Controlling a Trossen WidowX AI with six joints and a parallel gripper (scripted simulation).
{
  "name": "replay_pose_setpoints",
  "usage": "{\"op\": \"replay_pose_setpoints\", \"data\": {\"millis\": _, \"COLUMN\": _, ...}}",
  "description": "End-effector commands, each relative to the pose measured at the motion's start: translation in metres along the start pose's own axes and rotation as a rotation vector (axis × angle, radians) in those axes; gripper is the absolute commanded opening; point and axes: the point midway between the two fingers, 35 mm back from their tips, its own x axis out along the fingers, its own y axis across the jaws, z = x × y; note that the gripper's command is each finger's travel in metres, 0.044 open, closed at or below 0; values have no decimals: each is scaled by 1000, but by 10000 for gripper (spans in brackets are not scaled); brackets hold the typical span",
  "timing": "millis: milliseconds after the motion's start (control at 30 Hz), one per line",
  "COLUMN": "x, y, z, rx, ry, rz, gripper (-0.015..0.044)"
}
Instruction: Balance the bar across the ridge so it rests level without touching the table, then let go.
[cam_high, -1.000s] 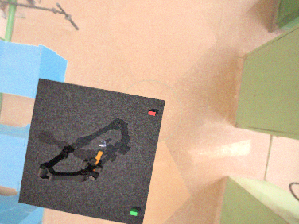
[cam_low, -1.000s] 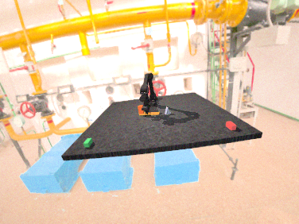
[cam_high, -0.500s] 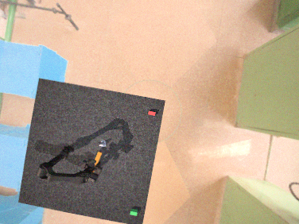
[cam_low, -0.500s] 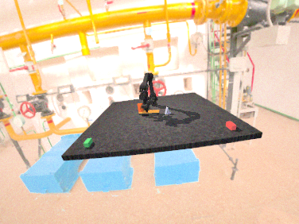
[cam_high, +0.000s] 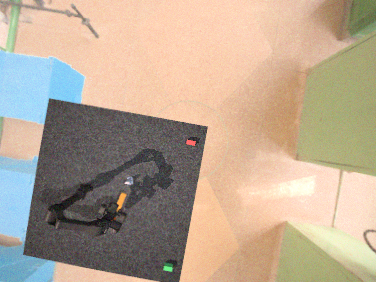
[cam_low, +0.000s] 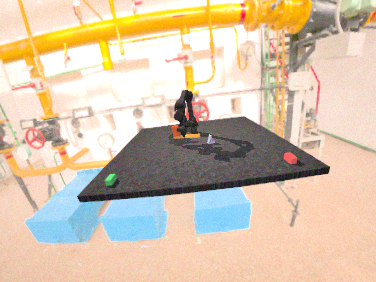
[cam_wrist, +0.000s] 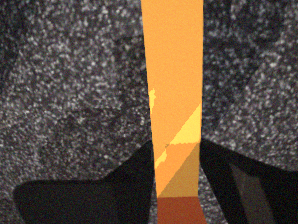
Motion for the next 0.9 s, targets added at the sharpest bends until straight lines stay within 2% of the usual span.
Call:
{"op": "replay_pose_setpoints", "data": {"millis": 0, "x": -16, "y": -1, "z": 0, "rx": -4, "ry": -3, "rz": -19, "gripper": 0}}
{"op": "replay_pose_setpoints", "data": {"millis": 433, "x": -49, "y": 5, "z": 1, "rx": -5, "ry": -5, "rz": -19, "gripper": 0}}
{"op": "replay_pose_setpoints", "data": {"millis": 867, "x": -52, "y": -3, "z": 29, "rx": -76, "ry": -7, "rz": -20, "gripper": 0}}
